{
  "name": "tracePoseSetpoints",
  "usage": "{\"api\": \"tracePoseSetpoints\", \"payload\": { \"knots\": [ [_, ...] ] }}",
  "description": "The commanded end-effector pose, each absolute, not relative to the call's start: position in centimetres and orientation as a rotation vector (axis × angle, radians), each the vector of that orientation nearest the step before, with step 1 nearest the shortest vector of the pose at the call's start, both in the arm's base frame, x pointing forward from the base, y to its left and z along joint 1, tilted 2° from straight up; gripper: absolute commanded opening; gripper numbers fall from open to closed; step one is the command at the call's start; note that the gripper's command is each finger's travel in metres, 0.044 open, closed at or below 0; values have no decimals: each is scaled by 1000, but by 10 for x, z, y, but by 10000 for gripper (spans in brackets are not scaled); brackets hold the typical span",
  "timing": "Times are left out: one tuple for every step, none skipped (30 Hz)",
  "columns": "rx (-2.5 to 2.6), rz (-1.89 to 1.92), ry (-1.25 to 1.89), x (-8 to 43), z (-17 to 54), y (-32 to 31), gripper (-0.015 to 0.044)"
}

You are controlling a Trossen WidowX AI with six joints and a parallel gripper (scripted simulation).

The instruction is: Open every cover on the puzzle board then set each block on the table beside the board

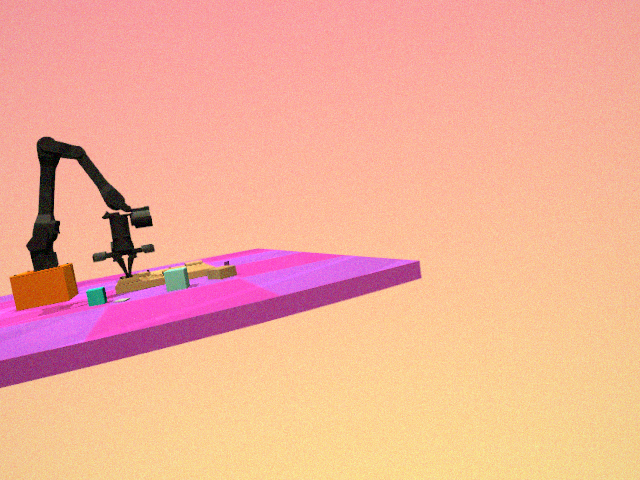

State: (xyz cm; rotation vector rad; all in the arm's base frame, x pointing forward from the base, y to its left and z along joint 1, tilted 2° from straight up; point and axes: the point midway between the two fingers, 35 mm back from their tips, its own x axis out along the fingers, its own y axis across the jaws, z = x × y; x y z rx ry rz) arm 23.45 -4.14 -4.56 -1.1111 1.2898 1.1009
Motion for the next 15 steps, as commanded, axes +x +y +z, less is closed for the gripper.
{"api": "tracePoseSetpoints", "payload": {
  "knots": [
    [-1108, 1099, 1287, 233, -45, -38, 0],
    [-1108, 1099, 1287, 232, -46, -37, 0],
    [-1108, 1099, 1287, 232, -46, -35, 0],
    [-1108, 1099, 1287, 231, -46, -34, 0],
    [-1108, 1099, 1287, 231, -46, -33, 0],
    [-1108, 1099, 1287, 230, -46, -32, 0],
    [-1107, 1099, 1287, 230, -46, -30, 0],
    [-1107, 1099, 1287, 229, -46, -29, 0],
    [-1107, 1100, 1287, 228, -46, -28, 0],
    [-1107, 1100, 1287, 228, -46, -27, 0],
    [-1107, 1100, 1287, 227, -46, -26, 0],
    [-1107, 1100, 1287, 227, -46, -25, 0],
    [-1107, 1100, 1287, 226, -46, -23, 0],
    [-1107, 1100, 1287, 225, -46, -22, 0],
    [-1107, 1100, 1287, 225, -46, -22, 0]
  ]
}}
